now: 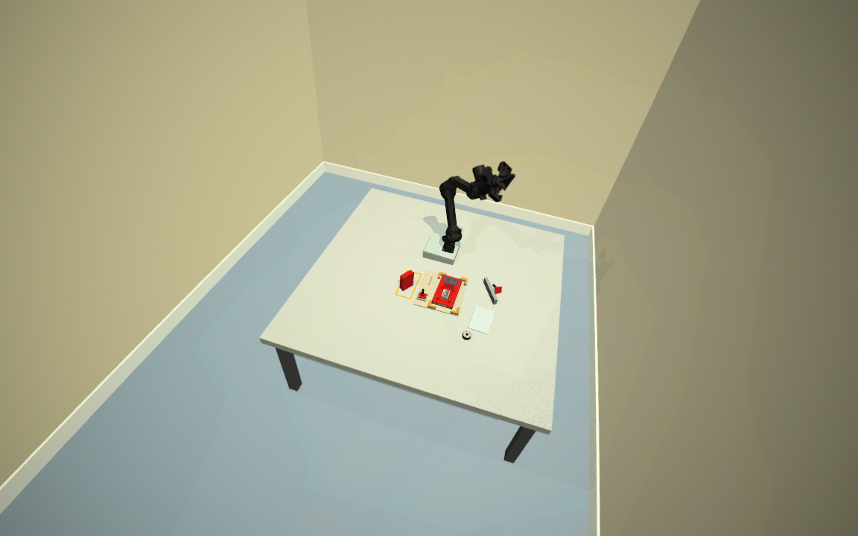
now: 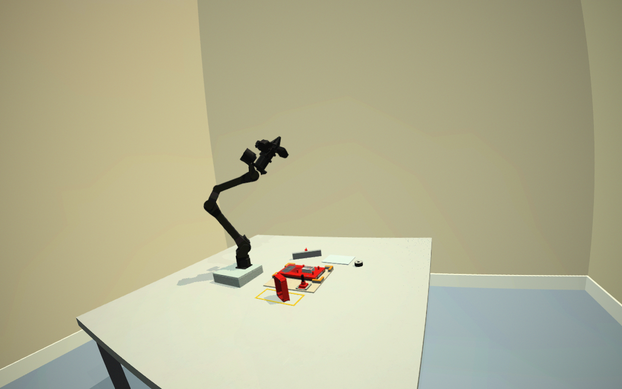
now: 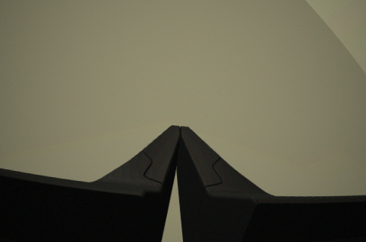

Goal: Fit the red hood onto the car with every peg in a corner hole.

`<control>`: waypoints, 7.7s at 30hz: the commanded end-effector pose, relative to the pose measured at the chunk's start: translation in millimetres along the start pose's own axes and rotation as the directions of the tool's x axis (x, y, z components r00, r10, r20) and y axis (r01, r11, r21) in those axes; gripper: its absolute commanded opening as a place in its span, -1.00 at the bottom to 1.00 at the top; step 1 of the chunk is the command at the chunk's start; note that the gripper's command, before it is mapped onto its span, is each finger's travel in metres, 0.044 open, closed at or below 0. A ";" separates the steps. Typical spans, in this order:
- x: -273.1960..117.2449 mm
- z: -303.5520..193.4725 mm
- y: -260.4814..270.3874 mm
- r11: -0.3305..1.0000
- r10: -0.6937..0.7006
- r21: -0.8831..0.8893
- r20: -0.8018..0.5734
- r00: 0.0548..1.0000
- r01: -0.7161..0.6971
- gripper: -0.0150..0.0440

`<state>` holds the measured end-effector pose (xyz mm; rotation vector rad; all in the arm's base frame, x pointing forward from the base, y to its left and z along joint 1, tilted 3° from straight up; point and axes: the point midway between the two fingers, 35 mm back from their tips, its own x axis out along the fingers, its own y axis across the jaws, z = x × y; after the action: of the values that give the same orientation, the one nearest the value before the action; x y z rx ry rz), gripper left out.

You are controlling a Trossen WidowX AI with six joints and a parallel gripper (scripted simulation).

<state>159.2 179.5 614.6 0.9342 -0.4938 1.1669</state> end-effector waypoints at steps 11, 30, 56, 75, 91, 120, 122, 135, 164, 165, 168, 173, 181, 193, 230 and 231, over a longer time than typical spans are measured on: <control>-0.3 -30.9 -107.7 0.828 -0.331 -0.515 -0.132 0.934 0.221 -0.49; -101.1 -42.8 -304.5 0.244 -0.846 -0.968 -0.246 0.473 -0.068 -0.49; -377.8 -11.2 -408.3 0.565 -0.741 0.025 -0.424 -0.521 -0.824 -0.49; -476.5 -4.0 -373.1 0.436 -0.385 0.575 -0.576 -0.721 -0.692 -0.49; -503.9 -25.8 -388.2 0.436 -0.385 0.575 -0.576 -0.721 -0.692 -0.49; -520.5 -19.6 -384.4 0.436 -0.384 0.576 -0.575 -0.722 -0.691 -0.49; -521.8 -18.5 -383.8 0.436 -0.384 0.577 -0.575 -0.722 -0.691 -0.49; -529.8 -11.4 -379.1 0.437 -0.384 0.577 -0.574 -0.723 -0.690 -0.49; -547.7 3.4 -367.8 0.438 -0.383 0.579 -0.572 -0.725 -0.688 -0.49; -548.3 3.9 -367.4 0.438 -0.383 0.579 -0.572 -0.725 -0.688 -0.49; -550.2 5.3 -366.1 0.438 -0.383 0.579 -0.572 -0.725 -0.688 -0.49; -553.2 7.7 -364.0 0.438 -0.382 0.579 -0.572 -0.726 -0.687 -0.49; -556.2 12.0 -360.5 0.438 -0.382 0.579 -0.572 -0.726 -0.687 -0.49; -496.7 54.4 -332.0 0.438 -0.382 0.579 -0.572 -0.726 -0.687 -0.49; -552.1 47.5 -342.8 0.913 -0.386 -0.126 -0.566 -0.728 -0.387 0.75; -556.3 46.8 -343.0 0.921 -0.386 -0.186 -0.566 -0.728 -0.343 0.84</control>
<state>295.1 -192.6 115.5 -1.3921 1.0322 1.3558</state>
